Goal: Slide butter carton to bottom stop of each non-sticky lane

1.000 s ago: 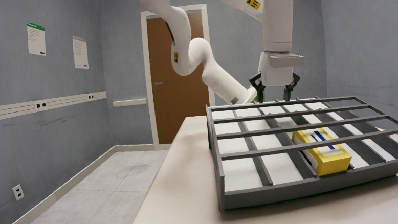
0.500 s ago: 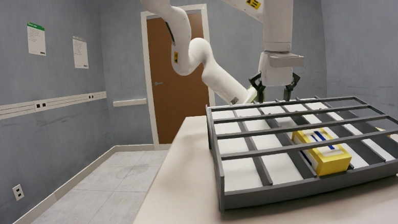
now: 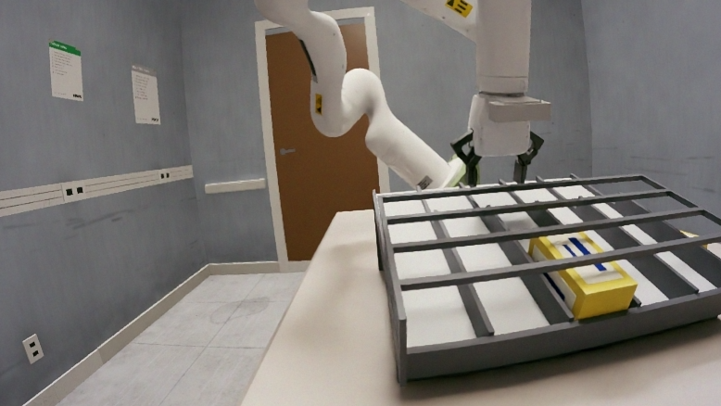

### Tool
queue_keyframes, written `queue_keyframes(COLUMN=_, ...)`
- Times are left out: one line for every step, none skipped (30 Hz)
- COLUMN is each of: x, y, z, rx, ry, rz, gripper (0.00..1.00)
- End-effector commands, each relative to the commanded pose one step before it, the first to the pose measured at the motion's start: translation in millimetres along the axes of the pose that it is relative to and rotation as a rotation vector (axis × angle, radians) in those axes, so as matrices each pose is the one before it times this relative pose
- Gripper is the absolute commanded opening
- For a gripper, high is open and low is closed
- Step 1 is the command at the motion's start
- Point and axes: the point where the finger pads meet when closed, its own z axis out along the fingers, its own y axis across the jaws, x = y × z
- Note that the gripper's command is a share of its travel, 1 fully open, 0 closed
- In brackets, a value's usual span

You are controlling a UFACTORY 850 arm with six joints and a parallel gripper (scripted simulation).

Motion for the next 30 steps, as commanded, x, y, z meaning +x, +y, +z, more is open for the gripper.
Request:
queue_keyframes(x=0.42, y=-0.16, z=-0.82, rx=0.00077, ry=0.00142, rz=0.00037, gripper=1.0)
queue_keyframes(x=0.0, y=0.0, z=0.0, rx=0.0, ry=0.0, rz=0.0, gripper=1.0)
queue_keyframes(x=0.0, y=0.0, z=0.0, rx=0.0, ry=0.0, rz=0.0, gripper=1.0)
queue_keyframes(x=0.0, y=0.0, z=0.0, rx=0.0, ry=0.0, rz=0.0, gripper=1.0)
queue_keyframes(x=0.0, y=0.0, z=0.0, rx=0.0, ry=0.0, rz=0.0, gripper=1.0)
queue_keyframes(x=0.0, y=0.0, z=0.0, rx=0.0, ry=0.0, rz=0.0, gripper=1.0)
queue_keyframes(x=0.0, y=0.0, z=0.0, rx=0.0, ry=0.0, rz=0.0, gripper=1.0)
queue_keyframes(x=0.0, y=0.0, z=0.0, rx=0.0, ry=0.0, rz=0.0, gripper=1.0)
queue_keyframes(x=0.0, y=0.0, z=0.0, rx=0.0, ry=0.0, rz=0.0, gripper=1.0)
queue_keyframes(x=0.0, y=0.0, z=0.0, rx=0.0, ry=0.0, rz=0.0, gripper=1.0)
queue_keyframes(x=0.05, y=-0.69, z=-27.97, rx=0.0, ry=0.0, rz=0.0, gripper=1.0)
queue_keyframes(x=0.0, y=0.0, z=0.0, rx=0.0, ry=0.0, rz=0.0, gripper=1.0)
queue_keyframes(x=0.0, y=0.0, z=0.0, rx=0.0, ry=0.0, rz=0.0, gripper=1.0)
queue_keyframes(x=0.0, y=0.0, z=0.0, rx=0.0, ry=0.0, rz=0.0, gripper=1.0)
queue_keyframes(x=0.0, y=0.0, z=0.0, rx=0.0, ry=0.0, rz=0.0, gripper=1.0)
queue_keyframes(x=0.0, y=0.0, z=0.0, rx=0.0, ry=0.0, rz=0.0, gripper=1.0)
queue_keyframes(x=0.0, y=0.0, z=0.0, rx=0.0, ry=0.0, rz=0.0, gripper=1.0)
queue_keyframes(x=0.0, y=0.0, z=0.0, rx=0.0, ry=0.0, rz=0.0, gripper=1.0)
queue_keyframes(x=0.0, y=0.0, z=0.0, rx=0.0, ry=0.0, rz=0.0, gripper=1.0)
queue_keyframes(x=0.0, y=0.0, z=0.0, rx=0.0, ry=0.0, rz=0.0, gripper=1.0)
queue_keyframes(x=0.0, y=0.0, z=0.0, rx=0.0, ry=0.0, rz=0.0, gripper=1.0)
queue_keyframes(x=0.0, y=0.0, z=0.0, rx=0.0, ry=0.0, rz=0.0, gripper=1.0)
queue_keyframes(x=0.0, y=0.0, z=0.0, rx=0.0, ry=0.0, rz=0.0, gripper=1.0)
queue_keyframes(x=0.0, y=0.0, z=0.0, rx=0.0, ry=0.0, rz=0.0, gripper=1.0)
queue_keyframes(x=0.0, y=0.0, z=0.0, rx=0.0, ry=0.0, rz=0.0, gripper=1.0)
queue_keyframes(x=0.0, y=0.0, z=0.0, rx=0.0, ry=0.0, rz=0.0, gripper=1.0)
queue_keyframes(x=0.0, y=0.0, z=0.0, rx=0.0, ry=0.0, rz=0.0, gripper=1.0)
queue_keyframes(x=-0.08, y=0.03, z=0.24, rx=-0.00019, ry=-0.00026, rz=-0.00012, gripper=1.0)
queue_keyframes(x=0.0, y=0.0, z=0.0, rx=0.0, ry=0.0, rz=0.0, gripper=1.0)
queue_keyframes(x=0.0, y=0.0, z=0.0, rx=0.0, ry=0.0, rz=0.0, gripper=1.0)
